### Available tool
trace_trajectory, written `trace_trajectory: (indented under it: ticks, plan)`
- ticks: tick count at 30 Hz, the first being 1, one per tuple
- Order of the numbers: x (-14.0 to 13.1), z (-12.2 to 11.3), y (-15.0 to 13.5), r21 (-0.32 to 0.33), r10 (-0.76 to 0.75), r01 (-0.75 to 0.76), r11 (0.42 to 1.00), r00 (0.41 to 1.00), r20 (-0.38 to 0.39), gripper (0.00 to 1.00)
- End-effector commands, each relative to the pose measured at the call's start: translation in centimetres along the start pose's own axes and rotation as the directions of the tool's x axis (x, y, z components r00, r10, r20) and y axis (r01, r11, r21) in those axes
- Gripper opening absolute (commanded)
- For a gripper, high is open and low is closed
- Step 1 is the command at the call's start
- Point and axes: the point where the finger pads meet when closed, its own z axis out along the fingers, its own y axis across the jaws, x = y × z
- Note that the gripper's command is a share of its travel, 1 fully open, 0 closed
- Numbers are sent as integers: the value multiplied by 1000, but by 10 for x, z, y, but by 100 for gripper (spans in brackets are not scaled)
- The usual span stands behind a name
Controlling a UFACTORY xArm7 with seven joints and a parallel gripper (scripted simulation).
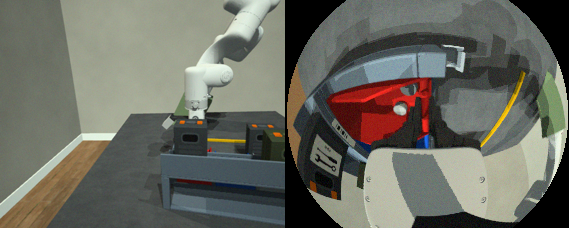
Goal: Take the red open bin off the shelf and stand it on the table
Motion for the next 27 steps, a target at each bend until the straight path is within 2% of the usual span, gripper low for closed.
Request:
trace_trajectory:
  ticks: [1,27]
  plan:
    - [1,0,-2,5,0,0,1000,1000,-2,0]
    - [1,2,-2,5,0,0,1000,1000,-2,0]
